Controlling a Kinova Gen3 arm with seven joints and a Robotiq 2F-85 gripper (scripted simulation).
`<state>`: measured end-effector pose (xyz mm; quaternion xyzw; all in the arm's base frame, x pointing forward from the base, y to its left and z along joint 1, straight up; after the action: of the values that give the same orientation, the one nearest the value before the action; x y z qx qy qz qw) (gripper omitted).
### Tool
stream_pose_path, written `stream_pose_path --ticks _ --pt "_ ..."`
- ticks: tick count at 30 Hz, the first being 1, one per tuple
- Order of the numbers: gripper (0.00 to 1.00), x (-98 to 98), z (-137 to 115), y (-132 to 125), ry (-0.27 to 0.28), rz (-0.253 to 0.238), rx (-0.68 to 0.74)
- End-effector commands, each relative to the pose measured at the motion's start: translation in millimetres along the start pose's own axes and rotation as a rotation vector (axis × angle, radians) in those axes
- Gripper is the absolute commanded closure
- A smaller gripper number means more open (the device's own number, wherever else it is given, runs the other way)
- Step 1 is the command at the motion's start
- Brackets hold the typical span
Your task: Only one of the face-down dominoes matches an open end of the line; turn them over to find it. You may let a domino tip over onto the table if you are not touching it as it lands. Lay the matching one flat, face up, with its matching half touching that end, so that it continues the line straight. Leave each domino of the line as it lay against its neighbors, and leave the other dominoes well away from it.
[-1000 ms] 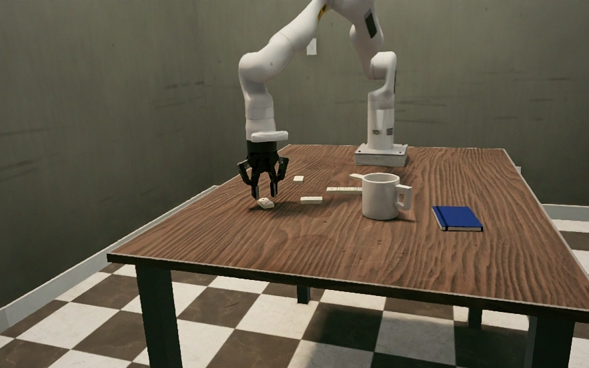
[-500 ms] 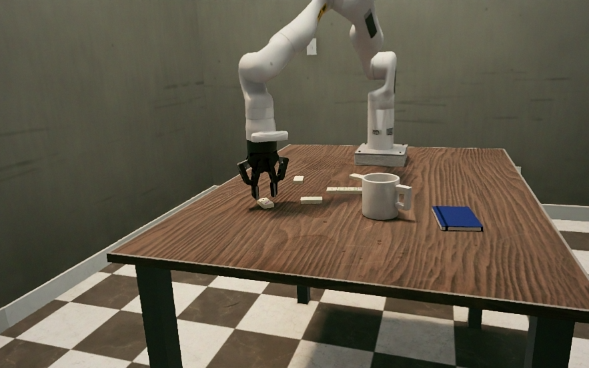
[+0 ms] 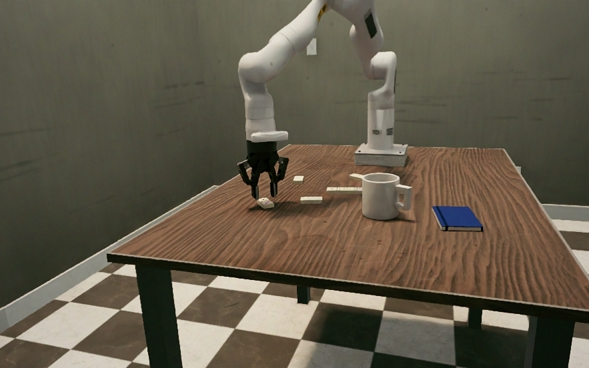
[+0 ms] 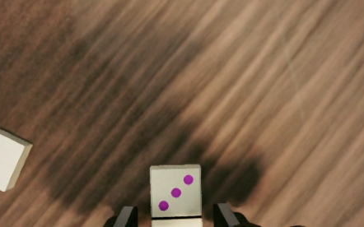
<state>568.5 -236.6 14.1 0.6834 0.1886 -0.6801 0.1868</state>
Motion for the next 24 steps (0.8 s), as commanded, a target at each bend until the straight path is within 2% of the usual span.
stream_pose_path --ticks 1,24 --pt "0.5 -1.3 -0.5 0.7 0.002 0.002 0.0" --pt "0.5 -1.3 -0.8 1.0 0.002 0.002 0.0"
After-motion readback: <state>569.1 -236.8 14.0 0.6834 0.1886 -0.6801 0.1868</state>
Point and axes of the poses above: the point where the finger pads meet when closed, its own x axis out along the fingers, its own y axis across the jaws, z = x × y, the point moved 2 cm from there along -x, back along the fingers, and after that the axes turned 10 degrees about x, right-handed, at the moved point
